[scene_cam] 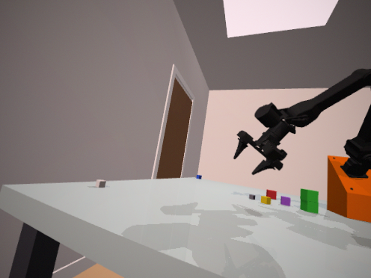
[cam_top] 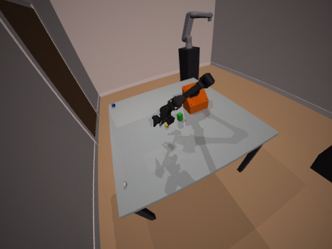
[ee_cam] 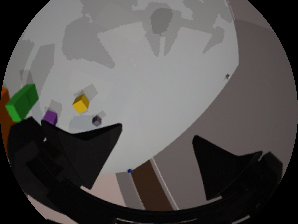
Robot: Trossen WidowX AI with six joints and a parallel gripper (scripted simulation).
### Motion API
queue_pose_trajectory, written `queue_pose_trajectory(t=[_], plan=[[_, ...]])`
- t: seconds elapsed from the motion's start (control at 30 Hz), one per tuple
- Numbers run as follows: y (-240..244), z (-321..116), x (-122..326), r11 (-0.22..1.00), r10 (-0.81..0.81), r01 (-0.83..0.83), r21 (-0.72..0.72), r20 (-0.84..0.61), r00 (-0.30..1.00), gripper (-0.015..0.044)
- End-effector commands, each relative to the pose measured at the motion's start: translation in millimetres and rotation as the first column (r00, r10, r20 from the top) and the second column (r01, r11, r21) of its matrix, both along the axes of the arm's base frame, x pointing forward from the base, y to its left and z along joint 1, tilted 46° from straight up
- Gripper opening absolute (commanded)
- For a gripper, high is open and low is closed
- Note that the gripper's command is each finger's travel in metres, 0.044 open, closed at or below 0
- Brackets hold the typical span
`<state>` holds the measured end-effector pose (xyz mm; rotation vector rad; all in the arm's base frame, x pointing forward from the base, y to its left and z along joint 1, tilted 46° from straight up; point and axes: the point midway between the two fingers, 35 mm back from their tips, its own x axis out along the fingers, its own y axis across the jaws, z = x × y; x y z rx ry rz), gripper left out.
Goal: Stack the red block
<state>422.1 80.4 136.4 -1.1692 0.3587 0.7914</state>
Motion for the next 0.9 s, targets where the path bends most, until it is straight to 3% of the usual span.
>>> queue_pose_trajectory(t=[0.0,0.23,0.47,0.67,0.87], plan=[[-29.8,-36.3,-2.4,0.992,-0.099,0.111,0.064,-0.167,0.981,0.044],[-86.2,-103.0,-24.1,0.921,-0.254,0.364,0.141,-0.491,0.833,0.044],[-132.4,-157.8,-61.4,0.764,-0.316,0.628,0.15,-0.762,0.565,0.044],[-160.3,-193.5,-100.3,0.567,-0.261,0.818,0.093,-0.922,0.286,0.044],[-177.1,-218.7,-139.8,0.339,-0.102,0.941,-0.023,-0.995,0.013,0.044]])
